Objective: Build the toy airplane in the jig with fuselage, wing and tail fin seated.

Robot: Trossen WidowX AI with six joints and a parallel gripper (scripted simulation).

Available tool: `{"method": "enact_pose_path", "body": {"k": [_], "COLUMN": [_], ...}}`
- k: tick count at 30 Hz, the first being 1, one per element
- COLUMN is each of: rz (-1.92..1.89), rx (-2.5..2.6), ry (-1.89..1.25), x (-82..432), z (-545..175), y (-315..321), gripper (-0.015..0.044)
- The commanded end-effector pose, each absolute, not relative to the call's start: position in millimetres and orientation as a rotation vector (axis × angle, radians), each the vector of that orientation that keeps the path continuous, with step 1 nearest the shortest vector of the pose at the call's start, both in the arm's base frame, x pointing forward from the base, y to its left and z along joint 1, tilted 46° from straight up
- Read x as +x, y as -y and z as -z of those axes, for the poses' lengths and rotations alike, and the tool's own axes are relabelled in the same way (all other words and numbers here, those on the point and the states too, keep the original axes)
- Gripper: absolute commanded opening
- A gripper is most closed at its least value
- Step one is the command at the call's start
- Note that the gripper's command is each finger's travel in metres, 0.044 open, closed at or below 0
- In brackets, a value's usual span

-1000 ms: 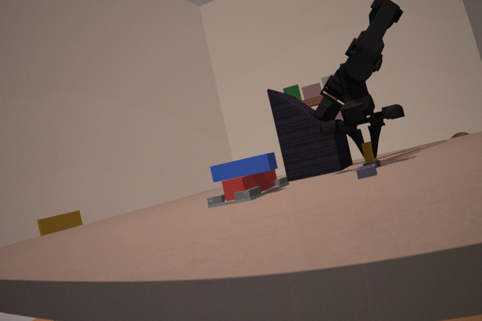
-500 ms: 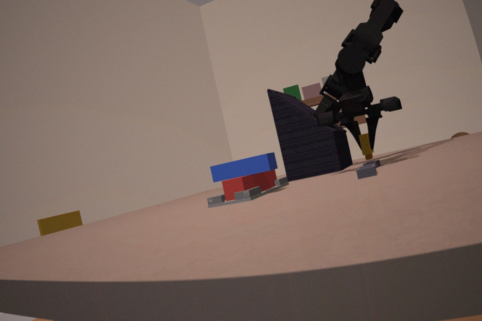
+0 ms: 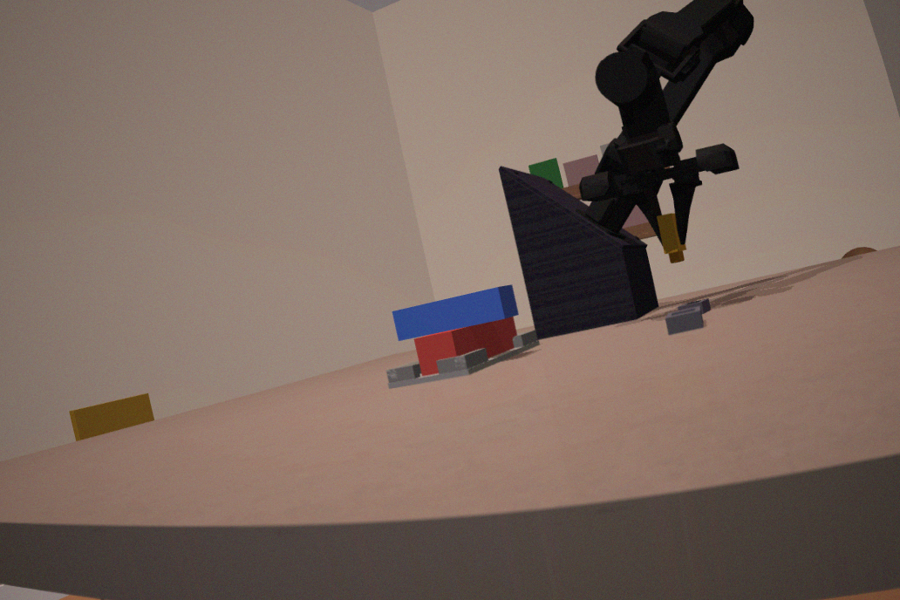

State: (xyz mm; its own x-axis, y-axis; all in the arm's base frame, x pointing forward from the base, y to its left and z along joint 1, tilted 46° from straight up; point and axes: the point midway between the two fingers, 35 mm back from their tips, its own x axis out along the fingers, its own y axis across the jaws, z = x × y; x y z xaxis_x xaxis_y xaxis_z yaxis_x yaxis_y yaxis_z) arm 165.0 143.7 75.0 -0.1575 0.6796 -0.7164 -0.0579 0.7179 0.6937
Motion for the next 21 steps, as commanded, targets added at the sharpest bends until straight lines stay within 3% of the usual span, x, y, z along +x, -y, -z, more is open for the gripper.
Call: {"method": "enact_pose_path", "body": {"k": [1,21], "rz": [-0.692,-0.695], "rx": [0.511,0.552], "ry": [-1.612,-1.612], "x": [167.0,166.3], "z": [-82.8,-126.8], "y": [-134.7,-96.5], "gripper": [0.0,0.0]}}
